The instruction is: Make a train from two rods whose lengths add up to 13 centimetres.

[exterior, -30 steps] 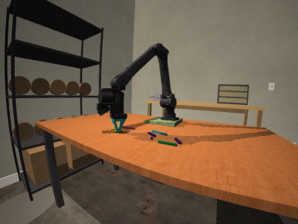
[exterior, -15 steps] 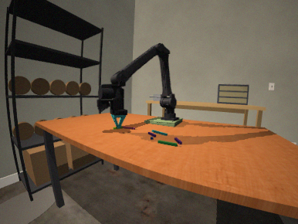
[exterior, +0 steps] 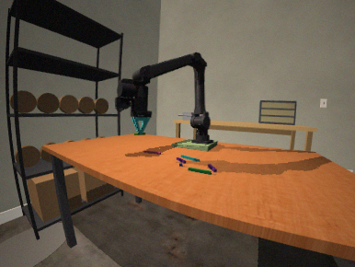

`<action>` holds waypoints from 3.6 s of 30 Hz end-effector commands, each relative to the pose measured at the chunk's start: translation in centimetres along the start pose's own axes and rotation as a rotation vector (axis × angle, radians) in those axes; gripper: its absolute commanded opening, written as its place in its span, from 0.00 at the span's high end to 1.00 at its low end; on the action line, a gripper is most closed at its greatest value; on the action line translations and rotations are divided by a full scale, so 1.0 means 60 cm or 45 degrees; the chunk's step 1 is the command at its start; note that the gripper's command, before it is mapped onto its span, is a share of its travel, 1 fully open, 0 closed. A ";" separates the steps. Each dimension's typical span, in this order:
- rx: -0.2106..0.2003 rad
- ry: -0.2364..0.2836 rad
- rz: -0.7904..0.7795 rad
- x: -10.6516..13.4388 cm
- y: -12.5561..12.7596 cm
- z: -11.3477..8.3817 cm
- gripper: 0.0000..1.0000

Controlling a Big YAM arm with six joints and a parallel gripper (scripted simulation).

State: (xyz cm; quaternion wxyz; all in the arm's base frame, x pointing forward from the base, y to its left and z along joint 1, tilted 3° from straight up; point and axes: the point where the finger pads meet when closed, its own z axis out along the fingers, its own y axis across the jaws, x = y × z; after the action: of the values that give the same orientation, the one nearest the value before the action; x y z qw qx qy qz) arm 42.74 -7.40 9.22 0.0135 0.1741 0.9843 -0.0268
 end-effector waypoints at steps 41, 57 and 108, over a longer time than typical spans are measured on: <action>-0.003 -0.032 -0.864 0.051 0.046 -0.018 0.96; 0.001 -0.036 -1.232 0.074 0.060 -0.017 0.96; -0.005 -0.007 -1.798 0.104 0.070 0.027 0.96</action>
State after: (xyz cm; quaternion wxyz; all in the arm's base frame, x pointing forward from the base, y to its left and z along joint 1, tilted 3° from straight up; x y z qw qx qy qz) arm 37.29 -1.03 7.35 -0.0130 -0.5070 0.8615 -0.0227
